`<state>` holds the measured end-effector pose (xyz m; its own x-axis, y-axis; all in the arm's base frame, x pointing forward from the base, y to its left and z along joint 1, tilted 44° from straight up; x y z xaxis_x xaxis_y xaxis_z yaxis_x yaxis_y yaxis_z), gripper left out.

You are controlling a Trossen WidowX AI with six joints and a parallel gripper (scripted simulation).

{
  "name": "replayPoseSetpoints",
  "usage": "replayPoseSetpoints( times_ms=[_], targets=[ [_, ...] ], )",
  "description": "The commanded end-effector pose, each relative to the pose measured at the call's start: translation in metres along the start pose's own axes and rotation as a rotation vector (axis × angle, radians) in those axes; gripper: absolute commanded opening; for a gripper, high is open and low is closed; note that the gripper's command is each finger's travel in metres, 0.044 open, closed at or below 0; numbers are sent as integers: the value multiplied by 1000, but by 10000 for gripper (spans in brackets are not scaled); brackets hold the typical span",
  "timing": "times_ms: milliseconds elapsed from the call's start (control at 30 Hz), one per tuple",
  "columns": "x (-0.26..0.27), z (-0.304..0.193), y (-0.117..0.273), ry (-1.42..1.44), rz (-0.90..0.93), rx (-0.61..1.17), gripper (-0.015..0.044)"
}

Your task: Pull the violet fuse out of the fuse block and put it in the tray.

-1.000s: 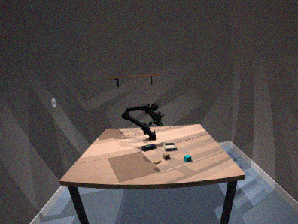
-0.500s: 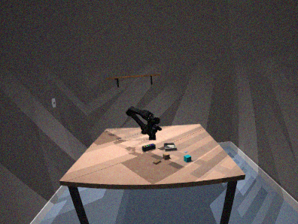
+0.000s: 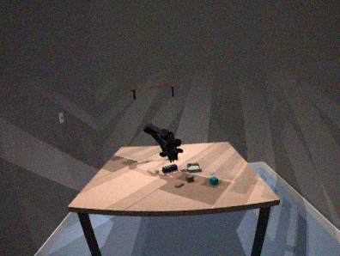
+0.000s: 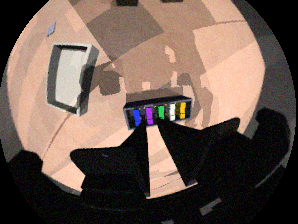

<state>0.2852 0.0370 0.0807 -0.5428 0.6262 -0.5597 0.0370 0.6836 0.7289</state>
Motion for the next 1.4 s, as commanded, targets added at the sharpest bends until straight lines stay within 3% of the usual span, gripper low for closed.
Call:
replayPoseSetpoints(
  times_ms=[0, 1367],
  targets=[
    [0, 0, -4, 4, -3, -1, 74],
    [-2, -4, -30, 4, -5, 0, 74]
  ],
)
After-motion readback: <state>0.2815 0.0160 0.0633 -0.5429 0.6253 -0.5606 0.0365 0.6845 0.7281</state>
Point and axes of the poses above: the point midway between the two fingers, 35 mm back from their tips, its own y axis back along the fingers, its own x axis across the jaws, z = x × y, the point moved 3 cm from there along y, back along the fingers, and after that the axes turned 9 degrees about y, right-handed, at the moved point
